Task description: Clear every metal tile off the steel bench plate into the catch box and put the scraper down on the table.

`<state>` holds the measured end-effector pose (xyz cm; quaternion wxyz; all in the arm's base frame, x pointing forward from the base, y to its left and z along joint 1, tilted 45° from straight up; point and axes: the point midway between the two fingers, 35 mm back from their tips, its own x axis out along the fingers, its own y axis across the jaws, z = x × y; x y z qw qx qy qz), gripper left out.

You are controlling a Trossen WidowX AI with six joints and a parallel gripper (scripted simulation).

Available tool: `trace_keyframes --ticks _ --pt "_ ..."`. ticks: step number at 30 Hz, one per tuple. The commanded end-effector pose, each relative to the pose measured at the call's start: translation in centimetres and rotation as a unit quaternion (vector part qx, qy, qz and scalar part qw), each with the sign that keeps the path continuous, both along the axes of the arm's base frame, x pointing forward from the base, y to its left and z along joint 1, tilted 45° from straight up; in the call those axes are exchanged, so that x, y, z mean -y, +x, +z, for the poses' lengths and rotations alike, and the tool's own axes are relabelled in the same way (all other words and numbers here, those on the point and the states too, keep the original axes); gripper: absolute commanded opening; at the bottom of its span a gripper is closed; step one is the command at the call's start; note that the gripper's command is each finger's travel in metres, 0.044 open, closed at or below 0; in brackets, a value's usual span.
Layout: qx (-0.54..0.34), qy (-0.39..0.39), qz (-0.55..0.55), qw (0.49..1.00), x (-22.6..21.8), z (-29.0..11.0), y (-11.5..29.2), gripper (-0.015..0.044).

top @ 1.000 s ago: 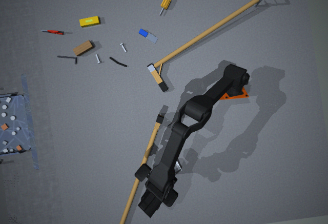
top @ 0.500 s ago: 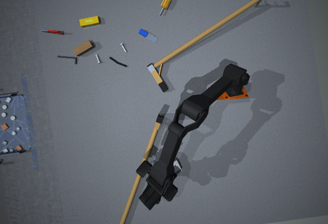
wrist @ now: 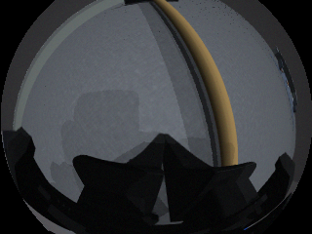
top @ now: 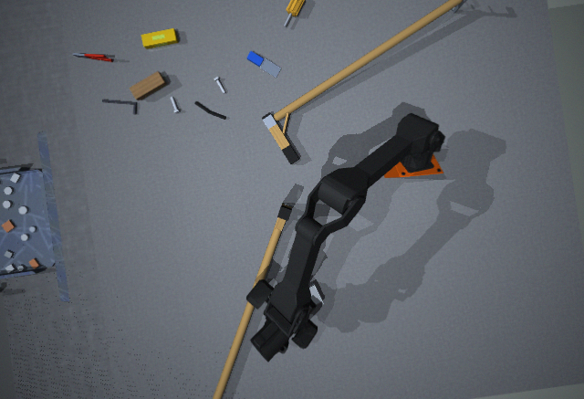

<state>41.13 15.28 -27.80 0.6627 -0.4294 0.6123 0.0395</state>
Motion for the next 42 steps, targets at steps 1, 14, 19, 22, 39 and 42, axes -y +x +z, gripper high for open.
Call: trace_keyframes --ticks 1,14,19,22,39,42 --pt "-0.001 -0.002 0.003 1.0 0.3 -0.2 0.0 0.0" --pt "0.0 -0.001 0.005 1.0 0.7 0.2 1.0 0.0" --pt "0.0 0.0 0.005 1.0 0.9 0.3 1.4 0.0" --pt "0.001 0.0 0.006 1.0 1.0 0.4 1.7 0.0" --pt "0.002 0.001 0.008 1.0 1.7 0.9 3.1 0.0" --pt "0.002 0.001 0.008 1.0 1.8 1.0 3.3 0.0"
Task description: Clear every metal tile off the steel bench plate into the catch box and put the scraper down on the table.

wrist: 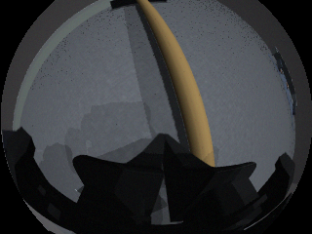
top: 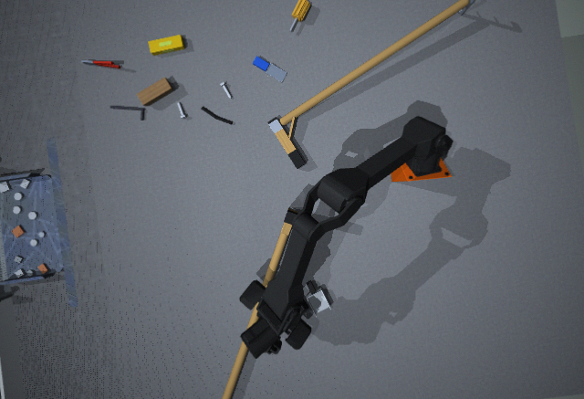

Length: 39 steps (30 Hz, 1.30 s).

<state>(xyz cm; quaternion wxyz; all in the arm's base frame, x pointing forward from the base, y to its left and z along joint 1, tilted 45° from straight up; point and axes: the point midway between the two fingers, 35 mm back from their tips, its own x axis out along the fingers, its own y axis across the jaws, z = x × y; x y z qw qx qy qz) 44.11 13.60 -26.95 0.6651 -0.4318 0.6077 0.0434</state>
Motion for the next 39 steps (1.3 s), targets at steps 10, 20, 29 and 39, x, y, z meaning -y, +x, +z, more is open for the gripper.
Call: trace_keyframes --ticks 10,20,29,39 --pt "0.0 0.0 0.004 1.0 0.6 0.5 1.1 0.0" --pt "0.001 0.0 0.005 1.0 1.0 0.8 1.9 0.0" --pt "0.002 0.001 0.006 1.0 1.5 1.1 2.6 0.0" --pt "0.003 0.001 0.007 1.0 2.0 1.4 3.4 0.0"
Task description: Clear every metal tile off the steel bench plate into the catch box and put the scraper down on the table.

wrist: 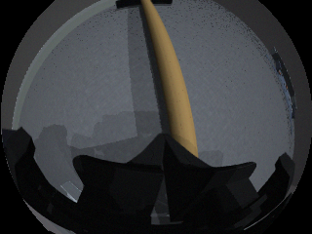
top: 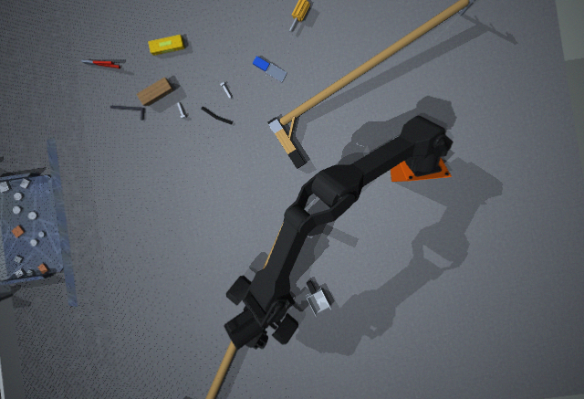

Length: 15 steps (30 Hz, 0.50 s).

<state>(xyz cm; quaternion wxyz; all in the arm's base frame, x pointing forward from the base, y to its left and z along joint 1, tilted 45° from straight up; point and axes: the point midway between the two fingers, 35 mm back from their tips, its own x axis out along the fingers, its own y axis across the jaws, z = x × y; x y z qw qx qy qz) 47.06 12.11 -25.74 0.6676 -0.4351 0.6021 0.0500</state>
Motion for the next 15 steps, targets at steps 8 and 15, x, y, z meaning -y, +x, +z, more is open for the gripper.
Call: trace_keyframes --ticks 8,15 --pt "0.002 -0.002 0.0 1.0 1.0 0.5 1.0 0.0" --pt "0.003 -0.002 0.001 1.0 1.3 0.7 1.6 0.0"
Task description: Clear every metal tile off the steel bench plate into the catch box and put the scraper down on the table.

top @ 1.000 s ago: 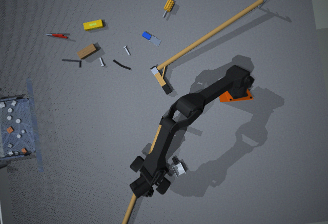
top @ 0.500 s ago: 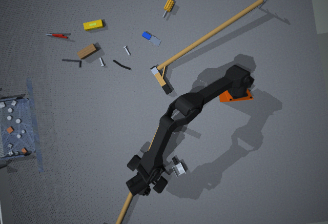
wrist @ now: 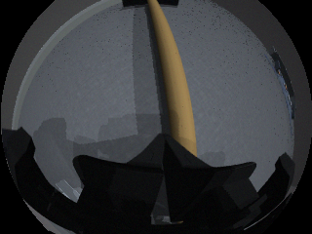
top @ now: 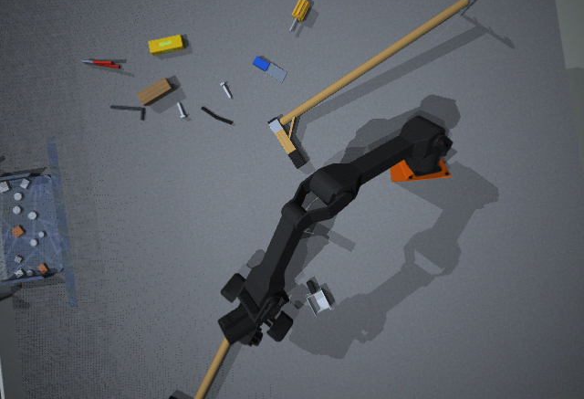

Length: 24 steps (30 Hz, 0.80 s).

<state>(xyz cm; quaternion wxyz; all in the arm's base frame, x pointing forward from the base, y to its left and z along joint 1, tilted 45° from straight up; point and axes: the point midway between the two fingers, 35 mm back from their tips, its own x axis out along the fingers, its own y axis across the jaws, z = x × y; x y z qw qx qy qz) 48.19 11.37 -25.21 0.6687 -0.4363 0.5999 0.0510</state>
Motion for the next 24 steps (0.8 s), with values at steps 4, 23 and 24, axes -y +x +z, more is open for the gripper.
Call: trace_keyframes --ticks 4,23,24 --pt "0.001 -0.003 -0.001 1.0 0.8 0.3 0.7 0.0" --pt "0.001 0.001 0.002 1.0 -2.9 3.7 1.1 0.0" --pt "0.001 0.001 0.002 1.0 -3.2 4.0 1.1 0.0"
